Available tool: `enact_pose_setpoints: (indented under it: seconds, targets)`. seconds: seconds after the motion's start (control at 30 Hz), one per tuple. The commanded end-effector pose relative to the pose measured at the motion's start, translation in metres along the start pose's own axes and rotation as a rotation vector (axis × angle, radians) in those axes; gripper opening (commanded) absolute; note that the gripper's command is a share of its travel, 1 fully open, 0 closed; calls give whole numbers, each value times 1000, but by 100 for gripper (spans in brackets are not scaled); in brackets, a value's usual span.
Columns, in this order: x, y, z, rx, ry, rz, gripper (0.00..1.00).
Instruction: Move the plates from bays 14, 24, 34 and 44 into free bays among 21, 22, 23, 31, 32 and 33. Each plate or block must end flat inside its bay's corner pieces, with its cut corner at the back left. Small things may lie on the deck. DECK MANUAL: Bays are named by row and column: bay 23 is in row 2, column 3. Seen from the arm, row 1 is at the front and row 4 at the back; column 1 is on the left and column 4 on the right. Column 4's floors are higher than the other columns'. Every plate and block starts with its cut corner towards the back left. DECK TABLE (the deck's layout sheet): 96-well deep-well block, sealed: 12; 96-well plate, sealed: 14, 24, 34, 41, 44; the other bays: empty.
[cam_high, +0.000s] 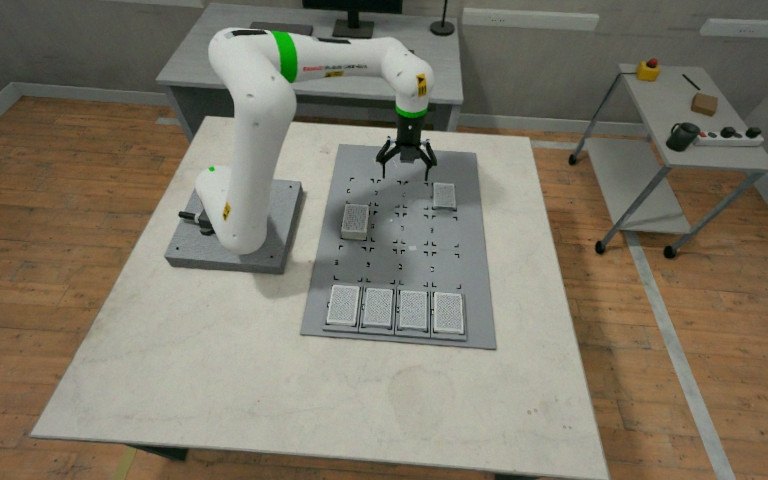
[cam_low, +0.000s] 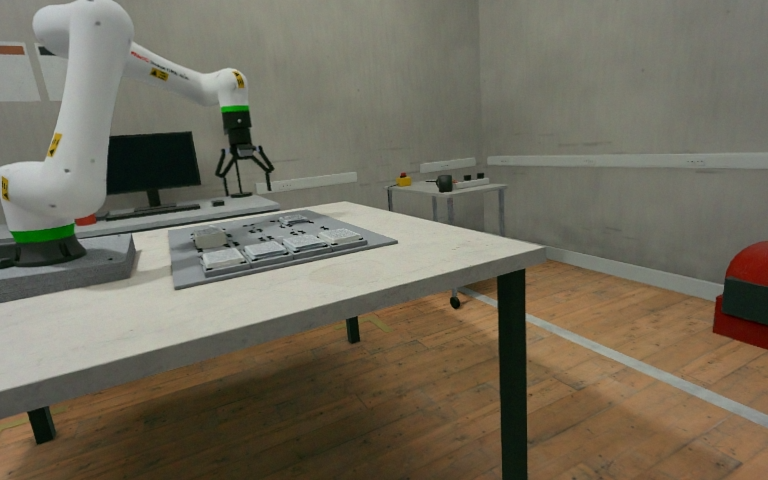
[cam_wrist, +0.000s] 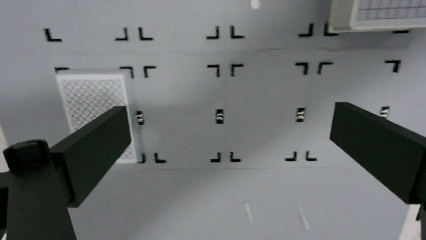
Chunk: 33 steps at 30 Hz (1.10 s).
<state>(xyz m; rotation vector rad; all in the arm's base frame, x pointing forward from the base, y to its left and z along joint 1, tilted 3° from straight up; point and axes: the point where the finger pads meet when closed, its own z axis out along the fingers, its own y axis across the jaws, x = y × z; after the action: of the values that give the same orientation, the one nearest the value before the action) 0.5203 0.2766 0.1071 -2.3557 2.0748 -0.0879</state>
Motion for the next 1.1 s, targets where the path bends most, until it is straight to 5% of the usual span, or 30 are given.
enact_pose_setpoints:
  seconds: [0.0, 0.27, 1.07]
  targets:
    - [0, -13, -1, 1, 0, 0, 100]
    - [0, -36, -1, 1, 0, 0, 100]
    - [0, -36, -1, 1, 0, 0, 100]
